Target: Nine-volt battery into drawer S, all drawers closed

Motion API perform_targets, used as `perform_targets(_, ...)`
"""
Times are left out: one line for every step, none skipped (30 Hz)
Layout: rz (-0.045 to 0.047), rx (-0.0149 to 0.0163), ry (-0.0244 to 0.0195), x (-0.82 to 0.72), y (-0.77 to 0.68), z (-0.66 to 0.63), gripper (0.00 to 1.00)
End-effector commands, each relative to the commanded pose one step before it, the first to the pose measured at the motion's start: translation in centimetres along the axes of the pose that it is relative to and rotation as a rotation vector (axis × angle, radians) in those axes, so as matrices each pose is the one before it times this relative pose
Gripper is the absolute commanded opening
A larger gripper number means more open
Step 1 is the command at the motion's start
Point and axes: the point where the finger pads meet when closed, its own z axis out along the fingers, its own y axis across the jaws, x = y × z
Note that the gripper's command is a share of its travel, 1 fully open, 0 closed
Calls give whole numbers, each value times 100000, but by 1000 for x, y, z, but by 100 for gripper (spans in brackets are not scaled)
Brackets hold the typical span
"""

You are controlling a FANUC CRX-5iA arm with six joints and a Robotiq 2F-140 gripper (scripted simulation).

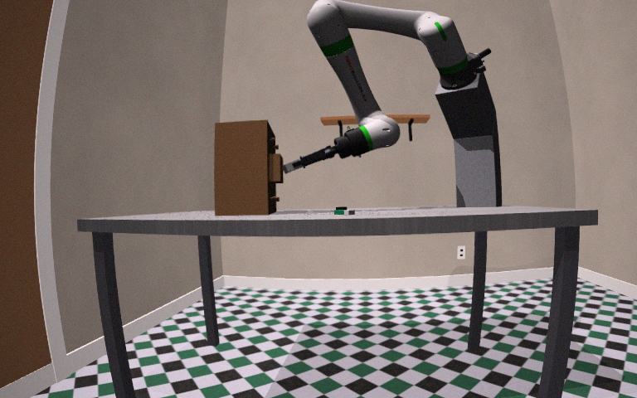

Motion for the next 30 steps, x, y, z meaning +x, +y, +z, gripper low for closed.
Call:
perform_targets(-21,4,2,147,-11,-423,8)
perform_targets(0,0,0,48,0,-131,8)
perform_targets(0,0,0,47,0,-128,8)
perform_targets(0,0,0,0,0,0,8)
perform_targets(0,0,0,0,0,0,8)
perform_targets(0,0,0,45,0,-126,8)
perform_targets(0,0,0,45,0,-123,8)
perform_targets(0,0,0,44,0,-120,8)
perform_targets(0,0,0,42,0,-117,8)
perform_targets(0,0,0,41,0,-113,8)
perform_targets(0,0,0,40,0,-110,8)
perform_targets(0,0,0,39,0,-106,8)
perform_targets(0,0,0,37,0,-102,8)
perform_targets(0,0,0,35,0,-98,8)
perform_targets(0,0,0,34,0,-93,8)
perform_targets(0,0,0,33,0,-89,8)
perform_targets(0,0,0,31,0,-84,8)
perform_targets(0,0,0,29,0,-80,8)
perform_targets(0,0,0,27,0,-75,8)
perform_targets(0,0,0,25,0,-70,8)
perform_targets(0,0,0,0,0,0,8)
perform_targets(0,0,0,0,0,0,8)
perform_targets(0,0,0,24,0,-65,8)
perform_targets(0,0,0,22,0,-61,8)
perform_targets(0,0,0,21,0,-56,8)
perform_targets(0,0,0,19,0,-51,8)
perform_targets(0,0,0,17,0,-46,8)
perform_targets(0,0,0,15,0,-42,8)
perform_targets(0,0,0,13,0,-37,8)
perform_targets(0,0,0,12,0,-33,8)
